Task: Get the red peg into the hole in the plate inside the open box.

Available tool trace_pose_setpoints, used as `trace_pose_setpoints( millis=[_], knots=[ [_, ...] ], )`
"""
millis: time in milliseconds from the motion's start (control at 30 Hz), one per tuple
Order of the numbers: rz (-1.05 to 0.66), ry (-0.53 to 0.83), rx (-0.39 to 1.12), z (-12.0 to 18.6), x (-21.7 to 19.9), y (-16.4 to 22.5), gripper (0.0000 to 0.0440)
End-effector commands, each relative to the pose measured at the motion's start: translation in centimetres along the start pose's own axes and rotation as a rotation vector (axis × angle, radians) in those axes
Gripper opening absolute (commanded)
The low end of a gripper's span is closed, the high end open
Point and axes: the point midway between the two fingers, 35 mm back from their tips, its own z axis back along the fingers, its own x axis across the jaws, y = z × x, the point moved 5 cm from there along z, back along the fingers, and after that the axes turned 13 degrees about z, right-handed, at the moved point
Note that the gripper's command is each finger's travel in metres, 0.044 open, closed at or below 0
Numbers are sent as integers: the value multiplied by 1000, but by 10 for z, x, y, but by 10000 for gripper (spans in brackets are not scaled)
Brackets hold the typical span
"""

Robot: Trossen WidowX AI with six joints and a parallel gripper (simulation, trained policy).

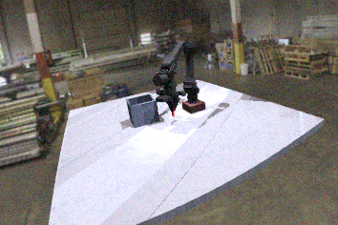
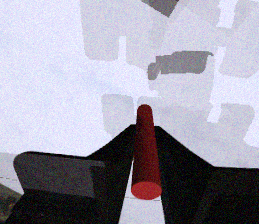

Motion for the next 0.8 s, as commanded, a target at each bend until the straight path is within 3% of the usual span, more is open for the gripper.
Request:
trace_pose_setpoints(
  millis=[0,467,767],
  knots=[
    [5,-49,-7,18,6,-4,0],
    [17,-137,-105,81,12,-36,0],
    [-5,-122,-168,101,6,-64,0]
  ],
)
